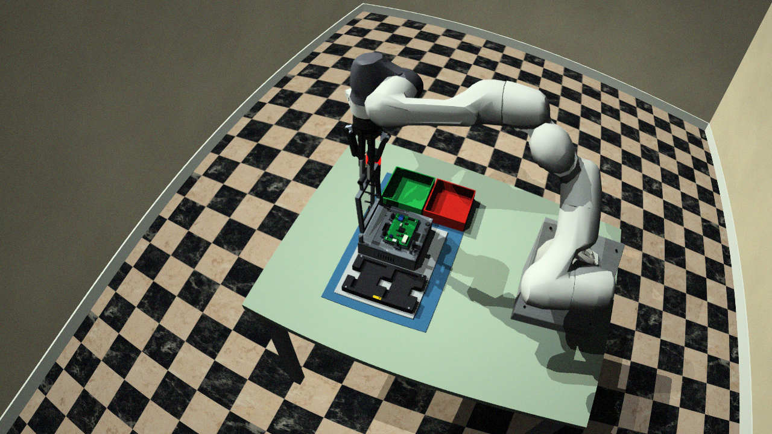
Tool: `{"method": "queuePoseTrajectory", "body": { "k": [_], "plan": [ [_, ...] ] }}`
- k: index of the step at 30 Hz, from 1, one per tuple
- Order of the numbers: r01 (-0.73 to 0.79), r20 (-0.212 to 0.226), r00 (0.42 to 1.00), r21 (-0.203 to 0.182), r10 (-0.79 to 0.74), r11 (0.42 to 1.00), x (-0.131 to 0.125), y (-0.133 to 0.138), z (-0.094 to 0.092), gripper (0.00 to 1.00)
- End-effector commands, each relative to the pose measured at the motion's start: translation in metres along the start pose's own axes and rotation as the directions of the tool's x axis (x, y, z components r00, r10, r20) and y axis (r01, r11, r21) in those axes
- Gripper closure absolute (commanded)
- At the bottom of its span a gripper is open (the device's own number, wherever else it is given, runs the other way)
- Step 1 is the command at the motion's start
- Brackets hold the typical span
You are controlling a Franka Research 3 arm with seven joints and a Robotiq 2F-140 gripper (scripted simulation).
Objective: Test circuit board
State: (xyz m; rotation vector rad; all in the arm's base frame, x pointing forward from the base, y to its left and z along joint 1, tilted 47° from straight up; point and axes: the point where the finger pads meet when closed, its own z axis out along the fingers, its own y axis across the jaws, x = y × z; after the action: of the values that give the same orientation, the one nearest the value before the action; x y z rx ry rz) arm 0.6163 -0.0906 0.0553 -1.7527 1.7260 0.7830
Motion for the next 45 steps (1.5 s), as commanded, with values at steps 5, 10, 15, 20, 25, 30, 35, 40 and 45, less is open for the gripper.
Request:
{"method": "queuePoseTrajectory", "body": {
  "k": [5, 10, 15, 20, 25, 30, 35, 40, 45],
  "plan": [
    [0.006, 0.0, 1.0, 0.005, -0.006, 1.0, 0.0013, -0.0135, 0.0014, 1.0],
    [0.006, 0.0, 1.0, 0.005, -0.006, 1.0, 0.0013, -0.0135, 0.0014, 1.0],
    [0.006, 0.0, 1.0, 0.005, -0.006, 1.0, 0.0013, -0.0135, 0.0014, 1.0],
    [0.006, 0.0, 1.0, 0.005, -0.006, 1.0, 0.0013, -0.0135, 0.0014, 1.0],
    [0.006, 0.0, 1.0, 0.005, -0.006, 1.0, 0.0013, -0.0135, 0.0014, 1.0],
    [0.006, 0.0, 1.0, 0.005, -0.006, 1.0, 0.0013, -0.0135, 0.0014, 0.7],
    [0.006, 0.0, 1.0, 0.005, -0.006, 1.0, 0.0013, -0.0135, 0.0014, 0.7],
    [0.006, 0.0, 1.0, 0.005, -0.006, 1.0, 0.0013, -0.0135, 0.0014, 0.7],
    [0.006, 0.0, 1.0, 0.005, -0.006, 1.0, 0.0013, -0.0135, 0.0014, 0.7]
  ]
}}
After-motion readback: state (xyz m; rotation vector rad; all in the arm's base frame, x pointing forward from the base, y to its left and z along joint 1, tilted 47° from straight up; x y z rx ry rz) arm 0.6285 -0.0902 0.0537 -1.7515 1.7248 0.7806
